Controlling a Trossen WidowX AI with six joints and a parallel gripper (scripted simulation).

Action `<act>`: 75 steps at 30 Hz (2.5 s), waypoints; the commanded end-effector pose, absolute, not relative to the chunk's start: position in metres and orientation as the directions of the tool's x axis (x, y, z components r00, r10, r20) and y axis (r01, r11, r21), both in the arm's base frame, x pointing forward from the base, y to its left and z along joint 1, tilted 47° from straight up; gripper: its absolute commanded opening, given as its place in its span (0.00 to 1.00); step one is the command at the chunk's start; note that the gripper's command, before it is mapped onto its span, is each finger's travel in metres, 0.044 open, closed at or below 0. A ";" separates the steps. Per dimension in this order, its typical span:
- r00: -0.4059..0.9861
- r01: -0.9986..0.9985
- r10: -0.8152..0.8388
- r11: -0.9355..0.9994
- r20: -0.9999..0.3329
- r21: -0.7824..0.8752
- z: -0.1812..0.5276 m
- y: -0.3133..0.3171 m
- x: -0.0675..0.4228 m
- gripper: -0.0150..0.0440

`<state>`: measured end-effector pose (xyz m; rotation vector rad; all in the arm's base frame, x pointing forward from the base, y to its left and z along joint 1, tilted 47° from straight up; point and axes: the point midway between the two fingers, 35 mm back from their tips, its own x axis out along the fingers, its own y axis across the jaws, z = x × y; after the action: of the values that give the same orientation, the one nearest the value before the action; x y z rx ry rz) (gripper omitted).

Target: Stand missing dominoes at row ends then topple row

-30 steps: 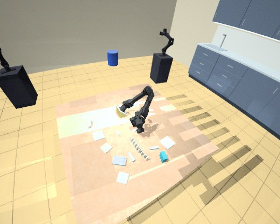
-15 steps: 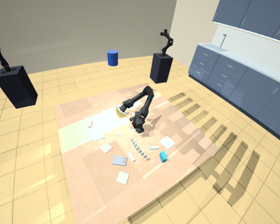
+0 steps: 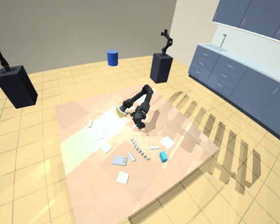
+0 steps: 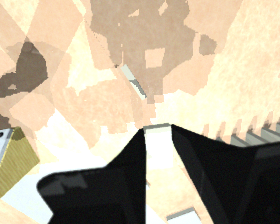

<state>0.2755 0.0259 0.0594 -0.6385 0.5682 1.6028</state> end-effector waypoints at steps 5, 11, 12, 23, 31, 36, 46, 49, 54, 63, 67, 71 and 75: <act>-0.093 -0.992 0.716 -0.127 -0.692 0.003 0.091 -0.009 0.282 0.44; -0.090 -0.972 0.703 0.092 -0.705 0.217 0.120 0.019 0.291 0.44; -0.089 -0.955 0.701 0.142 -0.707 0.261 0.127 0.026 0.292 0.44; -0.084 -0.574 0.701 0.547 -0.708 0.609 0.197 0.093 0.284 0.44; -0.087 -0.301 0.711 0.649 -0.697 0.699 0.230 0.123 0.269 0.44; -0.092 -0.117 0.720 0.678 -0.688 0.726 0.250 0.140 0.256 0.44; -0.093 -0.093 0.721 0.680 -0.686 0.727 0.253 0.142 0.254 0.44; -0.093 -0.093 0.721 0.680 -0.686 0.727 0.253 0.142 0.254 0.44; -0.066 -0.139 0.672 0.726 -0.738 0.674 0.240 0.145 0.254 0.44; 0.048 -0.236 0.552 0.816 -0.832 0.528 0.213 0.153 0.258 0.44; 0.116 -0.265 0.506 0.845 -0.855 0.464 0.203 0.157 0.262 0.44; 0.195 -0.294 0.468 0.866 -0.862 0.404 0.197 0.162 0.266 0.44; 0.282 -0.320 0.440 0.881 -0.853 0.349 0.195 0.167 0.270 0.44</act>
<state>0.2675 0.1632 0.1987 0.1492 1.2391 0.5362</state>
